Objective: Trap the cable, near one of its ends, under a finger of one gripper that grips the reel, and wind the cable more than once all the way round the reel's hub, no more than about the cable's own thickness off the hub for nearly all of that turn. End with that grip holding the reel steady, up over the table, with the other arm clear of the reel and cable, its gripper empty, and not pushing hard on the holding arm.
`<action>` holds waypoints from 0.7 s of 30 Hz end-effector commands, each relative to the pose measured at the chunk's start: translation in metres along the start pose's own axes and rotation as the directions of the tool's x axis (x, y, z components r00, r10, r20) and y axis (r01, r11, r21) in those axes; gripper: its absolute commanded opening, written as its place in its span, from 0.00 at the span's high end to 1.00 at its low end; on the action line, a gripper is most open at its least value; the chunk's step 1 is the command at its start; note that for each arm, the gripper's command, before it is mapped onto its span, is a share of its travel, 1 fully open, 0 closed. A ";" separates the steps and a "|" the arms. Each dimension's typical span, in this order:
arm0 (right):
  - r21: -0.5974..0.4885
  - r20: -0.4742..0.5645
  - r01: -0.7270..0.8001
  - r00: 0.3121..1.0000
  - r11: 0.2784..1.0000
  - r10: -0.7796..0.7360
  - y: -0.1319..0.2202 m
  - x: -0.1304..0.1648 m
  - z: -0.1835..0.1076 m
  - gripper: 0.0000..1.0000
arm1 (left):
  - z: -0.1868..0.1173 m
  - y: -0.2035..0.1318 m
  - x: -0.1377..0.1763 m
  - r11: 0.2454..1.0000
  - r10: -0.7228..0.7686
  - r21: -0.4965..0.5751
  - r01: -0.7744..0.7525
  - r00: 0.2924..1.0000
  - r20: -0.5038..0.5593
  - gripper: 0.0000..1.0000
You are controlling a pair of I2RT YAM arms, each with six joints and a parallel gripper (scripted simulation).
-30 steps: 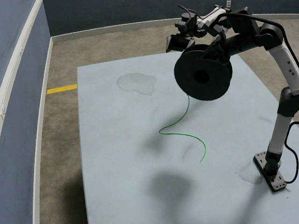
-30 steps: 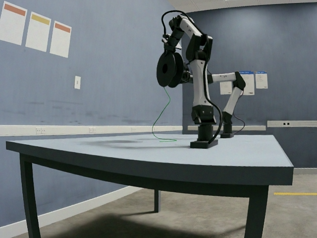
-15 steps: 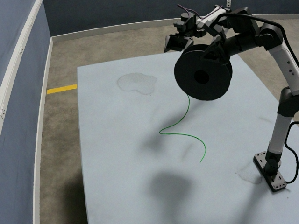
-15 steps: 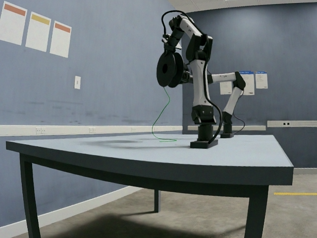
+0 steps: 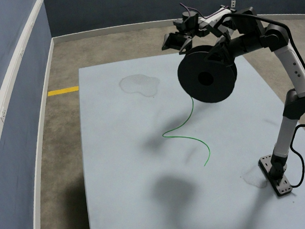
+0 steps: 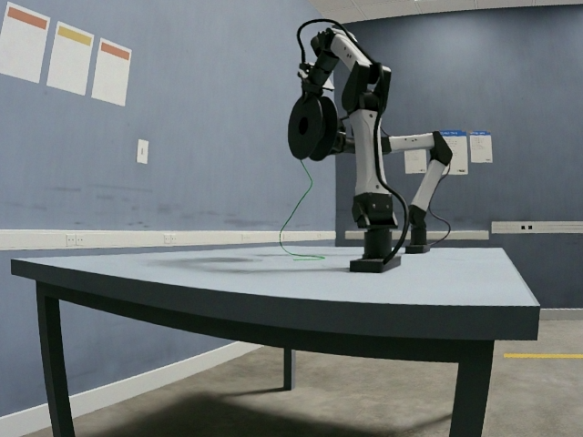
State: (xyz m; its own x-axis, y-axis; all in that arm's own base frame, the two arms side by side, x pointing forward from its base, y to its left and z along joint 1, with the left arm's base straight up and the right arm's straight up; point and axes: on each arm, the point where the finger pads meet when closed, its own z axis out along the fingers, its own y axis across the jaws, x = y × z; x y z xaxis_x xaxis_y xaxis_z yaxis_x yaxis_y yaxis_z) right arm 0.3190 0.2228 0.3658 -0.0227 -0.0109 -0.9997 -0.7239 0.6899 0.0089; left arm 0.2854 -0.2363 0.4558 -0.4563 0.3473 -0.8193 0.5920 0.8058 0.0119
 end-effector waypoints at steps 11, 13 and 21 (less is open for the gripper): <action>0.168 0.049 0.007 0.999 0.986 -0.015 -0.044 -0.028 -0.019 0.20 | -0.006 0.002 -0.026 1.000 -0.024 0.000 0.024 0.994 0.104 1.00; 0.198 0.050 0.006 0.999 0.980 -0.016 -0.052 -0.030 -0.022 0.20 | -0.006 0.002 -0.026 1.000 -0.024 0.000 0.024 0.994 0.104 1.00; 0.292 0.049 0.002 0.999 0.956 -0.017 -0.078 -0.033 -0.033 0.20 | -0.006 0.002 -0.026 1.000 -0.024 0.000 0.024 0.994 0.104 1.00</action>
State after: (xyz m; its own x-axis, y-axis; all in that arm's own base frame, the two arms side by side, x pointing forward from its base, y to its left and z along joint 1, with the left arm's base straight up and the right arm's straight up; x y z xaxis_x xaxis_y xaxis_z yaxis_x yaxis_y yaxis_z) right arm 0.3536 0.1603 0.3734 -0.0255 -0.0081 -0.9996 -0.5361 0.8441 0.0068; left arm 0.2854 -0.2363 0.4558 -0.4563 0.3473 -0.8193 0.5920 0.8058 0.0119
